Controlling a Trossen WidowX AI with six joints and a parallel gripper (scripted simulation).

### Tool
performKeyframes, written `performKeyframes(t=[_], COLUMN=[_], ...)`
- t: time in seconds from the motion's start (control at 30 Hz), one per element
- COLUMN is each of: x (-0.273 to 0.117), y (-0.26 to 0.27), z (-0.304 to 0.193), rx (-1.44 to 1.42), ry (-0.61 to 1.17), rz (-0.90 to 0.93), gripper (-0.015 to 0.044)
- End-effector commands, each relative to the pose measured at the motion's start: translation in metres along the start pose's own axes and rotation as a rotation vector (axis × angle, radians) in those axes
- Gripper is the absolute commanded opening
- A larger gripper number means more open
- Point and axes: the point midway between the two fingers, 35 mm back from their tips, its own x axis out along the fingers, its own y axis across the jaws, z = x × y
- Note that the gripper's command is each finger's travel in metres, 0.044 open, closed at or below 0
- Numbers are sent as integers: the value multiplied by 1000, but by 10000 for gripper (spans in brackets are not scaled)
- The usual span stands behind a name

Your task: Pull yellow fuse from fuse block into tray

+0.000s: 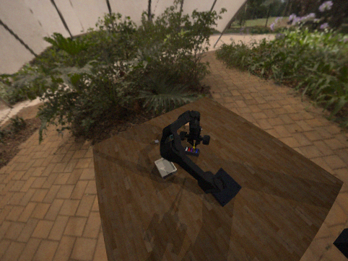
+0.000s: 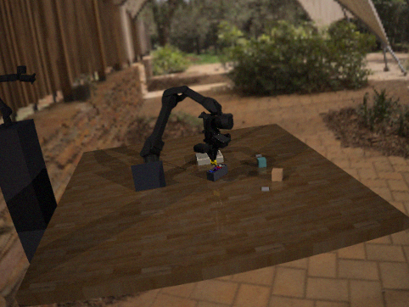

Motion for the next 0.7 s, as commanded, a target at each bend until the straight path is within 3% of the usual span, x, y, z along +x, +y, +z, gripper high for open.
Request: performKeyframes(t=[0.0,0.2,0.67], x=[-7,-12,-14], y=[1,5,93], z=[1,-1,-66], rx=[-9,-9,-3], ry=[-3,-5,-25], rz=[-4,-5,-14], gripper=[0,0,0])
